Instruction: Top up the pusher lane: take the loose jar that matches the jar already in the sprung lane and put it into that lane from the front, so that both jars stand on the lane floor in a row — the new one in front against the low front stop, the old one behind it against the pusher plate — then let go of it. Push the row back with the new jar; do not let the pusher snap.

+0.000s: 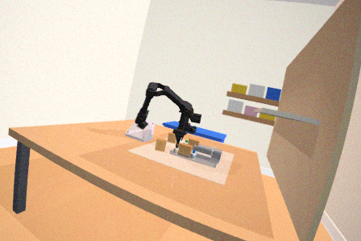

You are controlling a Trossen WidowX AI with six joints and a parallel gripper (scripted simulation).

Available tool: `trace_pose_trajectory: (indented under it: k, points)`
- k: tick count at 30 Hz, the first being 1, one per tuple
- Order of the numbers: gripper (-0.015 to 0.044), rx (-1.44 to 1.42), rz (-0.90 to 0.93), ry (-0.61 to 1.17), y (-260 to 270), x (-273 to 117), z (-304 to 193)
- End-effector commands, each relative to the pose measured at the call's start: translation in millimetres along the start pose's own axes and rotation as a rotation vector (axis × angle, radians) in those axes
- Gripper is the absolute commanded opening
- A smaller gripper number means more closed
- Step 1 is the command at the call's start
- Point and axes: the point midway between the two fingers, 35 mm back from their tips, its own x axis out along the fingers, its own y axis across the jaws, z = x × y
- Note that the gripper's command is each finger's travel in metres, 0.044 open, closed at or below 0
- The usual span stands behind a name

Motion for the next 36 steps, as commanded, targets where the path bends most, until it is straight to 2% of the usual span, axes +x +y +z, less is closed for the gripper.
trace_pose_trajectory:
  k: [1, 36]
  points:
    - [0.0, 0.008, -0.005, -0.015, -2.3, -1.0, 7.7]
    - [0.0, 0.009, -0.006, -0.015, -4.3, -4.4, 21.8]
